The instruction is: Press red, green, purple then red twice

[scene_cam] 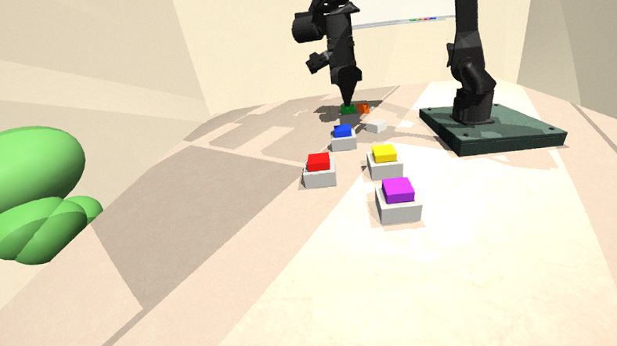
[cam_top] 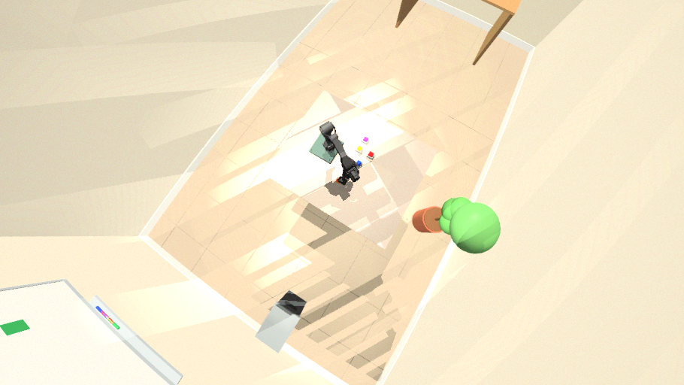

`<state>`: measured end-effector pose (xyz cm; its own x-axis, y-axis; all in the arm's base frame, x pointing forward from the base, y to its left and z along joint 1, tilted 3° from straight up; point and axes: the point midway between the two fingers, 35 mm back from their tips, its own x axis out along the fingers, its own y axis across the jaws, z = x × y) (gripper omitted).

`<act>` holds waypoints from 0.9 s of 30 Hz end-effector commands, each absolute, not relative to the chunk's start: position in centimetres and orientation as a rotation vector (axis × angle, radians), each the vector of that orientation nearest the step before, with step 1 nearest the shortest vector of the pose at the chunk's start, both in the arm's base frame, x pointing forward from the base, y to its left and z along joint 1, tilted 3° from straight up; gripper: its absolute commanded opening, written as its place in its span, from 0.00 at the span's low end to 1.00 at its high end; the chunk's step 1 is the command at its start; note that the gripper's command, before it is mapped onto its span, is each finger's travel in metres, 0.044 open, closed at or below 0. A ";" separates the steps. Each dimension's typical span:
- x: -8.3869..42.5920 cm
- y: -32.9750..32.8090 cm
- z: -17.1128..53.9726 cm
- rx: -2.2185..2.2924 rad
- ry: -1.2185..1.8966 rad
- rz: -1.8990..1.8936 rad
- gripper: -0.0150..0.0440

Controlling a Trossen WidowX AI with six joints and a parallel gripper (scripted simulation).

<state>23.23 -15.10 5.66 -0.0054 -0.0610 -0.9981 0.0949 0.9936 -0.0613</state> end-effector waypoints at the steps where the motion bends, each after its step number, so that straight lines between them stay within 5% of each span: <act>1: 23.1 -15.1 4.8 0.025 1.577 -0.119 0.29; 27: 23.1 -14.9 8.0 0.025 1.577 -0.119 0.29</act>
